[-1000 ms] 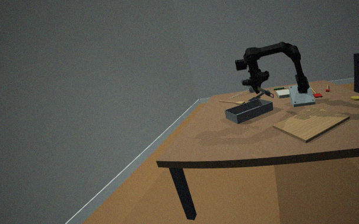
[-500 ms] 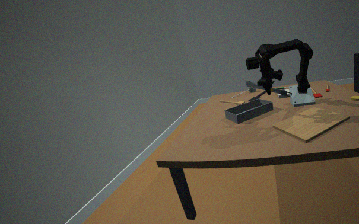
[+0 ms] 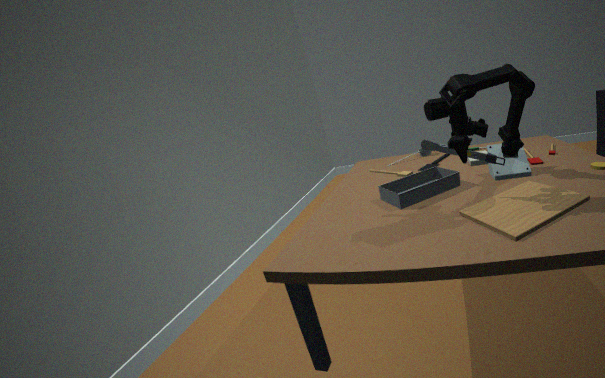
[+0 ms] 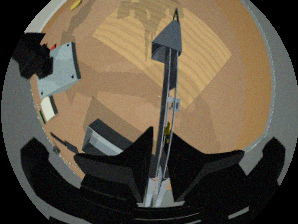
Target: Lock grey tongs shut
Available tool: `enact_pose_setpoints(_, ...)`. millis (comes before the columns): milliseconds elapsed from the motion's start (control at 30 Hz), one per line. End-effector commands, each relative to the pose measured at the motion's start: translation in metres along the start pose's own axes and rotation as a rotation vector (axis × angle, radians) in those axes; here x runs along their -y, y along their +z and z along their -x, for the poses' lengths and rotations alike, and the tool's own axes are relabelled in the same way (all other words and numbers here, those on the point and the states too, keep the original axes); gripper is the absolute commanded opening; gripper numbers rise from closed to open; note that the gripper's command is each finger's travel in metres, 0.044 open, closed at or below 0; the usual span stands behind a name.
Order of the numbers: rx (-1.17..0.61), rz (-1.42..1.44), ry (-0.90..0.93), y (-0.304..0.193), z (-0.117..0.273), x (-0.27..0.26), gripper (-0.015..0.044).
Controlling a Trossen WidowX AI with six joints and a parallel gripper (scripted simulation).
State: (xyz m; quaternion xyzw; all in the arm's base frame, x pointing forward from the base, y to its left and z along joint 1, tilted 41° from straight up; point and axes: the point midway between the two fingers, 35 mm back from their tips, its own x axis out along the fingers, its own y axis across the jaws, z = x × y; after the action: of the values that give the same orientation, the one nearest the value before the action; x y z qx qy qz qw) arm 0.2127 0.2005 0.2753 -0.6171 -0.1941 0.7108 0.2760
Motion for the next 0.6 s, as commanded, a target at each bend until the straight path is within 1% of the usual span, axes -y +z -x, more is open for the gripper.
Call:
enact_pose_setpoints(0,-0.008,0.060,0.013,0.019,-0.002,0.007,-0.0150)
enact_pose_setpoints(567,-0.016,0.300,0.029,0.094,-0.005,0.025,-0.0150)
